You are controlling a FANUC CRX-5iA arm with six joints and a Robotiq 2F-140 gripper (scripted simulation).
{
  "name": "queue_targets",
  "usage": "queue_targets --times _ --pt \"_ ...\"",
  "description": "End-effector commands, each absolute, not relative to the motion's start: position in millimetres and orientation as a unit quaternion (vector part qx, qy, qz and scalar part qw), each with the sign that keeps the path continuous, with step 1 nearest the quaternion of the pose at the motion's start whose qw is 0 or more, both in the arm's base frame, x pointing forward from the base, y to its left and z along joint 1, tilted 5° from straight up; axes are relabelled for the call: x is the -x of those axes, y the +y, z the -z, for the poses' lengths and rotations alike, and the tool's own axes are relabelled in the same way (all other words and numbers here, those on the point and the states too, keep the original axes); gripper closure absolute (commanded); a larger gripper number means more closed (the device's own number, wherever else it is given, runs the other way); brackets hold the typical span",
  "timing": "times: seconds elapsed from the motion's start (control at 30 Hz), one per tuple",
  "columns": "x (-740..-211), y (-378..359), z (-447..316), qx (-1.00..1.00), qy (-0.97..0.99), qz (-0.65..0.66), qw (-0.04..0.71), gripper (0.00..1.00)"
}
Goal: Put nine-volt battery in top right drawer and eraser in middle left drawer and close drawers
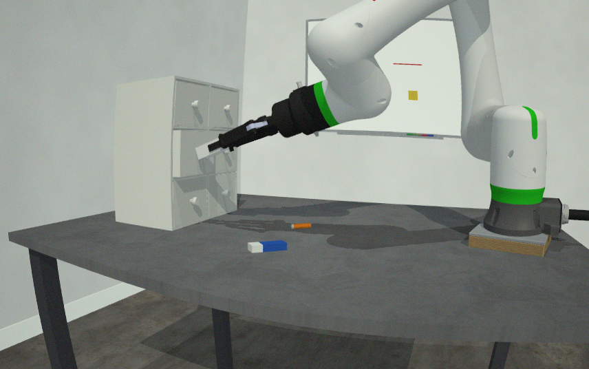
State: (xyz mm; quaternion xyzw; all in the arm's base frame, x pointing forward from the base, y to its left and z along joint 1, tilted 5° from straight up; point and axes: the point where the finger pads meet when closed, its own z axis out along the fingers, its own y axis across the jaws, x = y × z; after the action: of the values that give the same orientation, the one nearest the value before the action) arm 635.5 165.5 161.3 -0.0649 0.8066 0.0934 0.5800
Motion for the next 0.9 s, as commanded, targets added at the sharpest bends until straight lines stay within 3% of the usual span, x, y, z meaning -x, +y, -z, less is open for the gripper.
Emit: queue_targets --times 0.0,0.87 --pt "-632.2 164.8 -161.4 0.065 0.807 -0.093 0.58 0.92" --pt "-601.8 158.2 -160.4 0.065 0.807 -0.093 0.58 0.92"
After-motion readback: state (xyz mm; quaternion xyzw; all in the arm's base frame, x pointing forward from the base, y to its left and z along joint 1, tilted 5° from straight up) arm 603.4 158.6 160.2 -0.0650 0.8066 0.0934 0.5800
